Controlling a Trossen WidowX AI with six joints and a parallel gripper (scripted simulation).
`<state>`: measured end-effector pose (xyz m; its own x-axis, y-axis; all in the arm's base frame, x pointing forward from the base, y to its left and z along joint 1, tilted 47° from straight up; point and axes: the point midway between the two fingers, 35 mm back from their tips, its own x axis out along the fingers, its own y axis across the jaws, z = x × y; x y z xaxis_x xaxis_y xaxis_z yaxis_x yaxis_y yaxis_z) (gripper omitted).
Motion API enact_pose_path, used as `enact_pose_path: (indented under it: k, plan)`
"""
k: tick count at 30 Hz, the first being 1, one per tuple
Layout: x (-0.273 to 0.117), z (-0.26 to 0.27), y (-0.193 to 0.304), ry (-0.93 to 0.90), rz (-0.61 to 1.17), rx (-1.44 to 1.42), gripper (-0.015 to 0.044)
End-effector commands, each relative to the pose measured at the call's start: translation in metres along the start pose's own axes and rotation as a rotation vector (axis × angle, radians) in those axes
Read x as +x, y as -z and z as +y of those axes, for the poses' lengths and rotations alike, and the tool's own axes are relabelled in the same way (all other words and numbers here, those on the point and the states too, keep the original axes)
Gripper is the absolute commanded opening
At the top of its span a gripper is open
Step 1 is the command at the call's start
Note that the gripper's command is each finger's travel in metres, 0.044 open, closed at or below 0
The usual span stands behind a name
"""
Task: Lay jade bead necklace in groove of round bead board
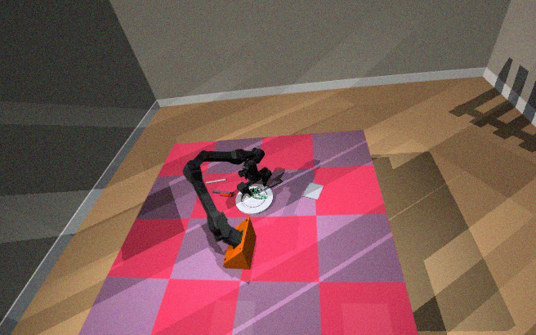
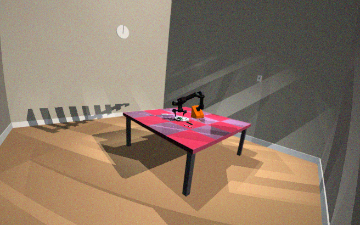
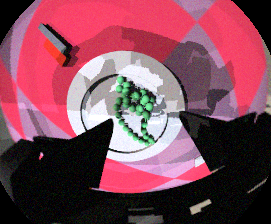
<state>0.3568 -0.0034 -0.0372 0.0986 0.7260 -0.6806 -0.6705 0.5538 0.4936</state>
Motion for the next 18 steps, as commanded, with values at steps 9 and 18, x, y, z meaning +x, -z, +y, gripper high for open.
enact_pose_path:
  k: [9, 18]
  plan:
    - [-0.026, 0.004, 0.026, 0.004, 0.005, -0.065, 0.0256]
    - [-0.019, 0.003, 0.026, 0.011, 0.002, -0.07, 0.012]
